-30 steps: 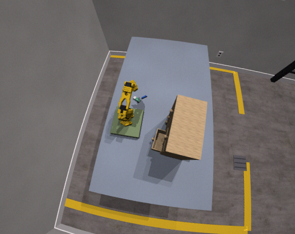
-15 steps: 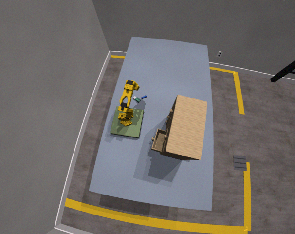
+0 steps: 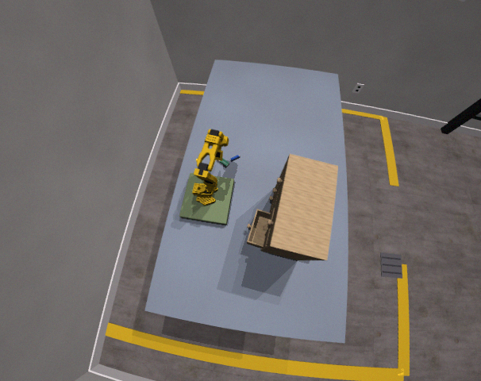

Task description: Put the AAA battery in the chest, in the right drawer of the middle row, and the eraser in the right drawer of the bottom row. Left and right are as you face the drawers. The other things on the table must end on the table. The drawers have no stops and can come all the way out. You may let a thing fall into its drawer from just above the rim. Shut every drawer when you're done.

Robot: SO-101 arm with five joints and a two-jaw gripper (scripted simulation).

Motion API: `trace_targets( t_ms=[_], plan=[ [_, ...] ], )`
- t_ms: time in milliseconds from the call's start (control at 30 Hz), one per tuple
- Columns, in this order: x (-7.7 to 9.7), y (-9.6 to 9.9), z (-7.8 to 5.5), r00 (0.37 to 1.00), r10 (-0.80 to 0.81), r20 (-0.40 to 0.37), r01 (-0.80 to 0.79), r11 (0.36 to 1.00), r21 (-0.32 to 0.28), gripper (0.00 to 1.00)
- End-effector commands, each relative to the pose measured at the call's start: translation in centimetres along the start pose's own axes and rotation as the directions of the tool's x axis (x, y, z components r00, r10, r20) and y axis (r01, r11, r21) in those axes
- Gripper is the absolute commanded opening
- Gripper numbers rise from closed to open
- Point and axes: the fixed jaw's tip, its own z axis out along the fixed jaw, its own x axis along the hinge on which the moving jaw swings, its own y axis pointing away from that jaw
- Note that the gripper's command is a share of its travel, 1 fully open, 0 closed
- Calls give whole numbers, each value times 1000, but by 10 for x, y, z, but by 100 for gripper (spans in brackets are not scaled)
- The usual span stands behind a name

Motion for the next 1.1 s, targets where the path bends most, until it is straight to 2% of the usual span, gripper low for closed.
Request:
trace_targets(
  t_ms=[0,200,400,467,700,967,1033,1067],
  plan=[
    [-3,-3,10,993,-114,43,114,993,12,27],
    [-5,-3,21,952,-294,85,291,956,37,27],
    [-8,-4,31,878,-463,117,457,886,77,27],
    [-8,-4,31,878,-463,117,457,886,77,27],
    [-12,-6,43,755,-641,139,626,767,139,27],
    [-18,-8,57,573,-808,134,778,588,221,27],
    [-18,-8,57,573,-808,134,778,588,221,27],
    [-19,-8,59,548,-826,132,793,563,232,27]
  ],
)
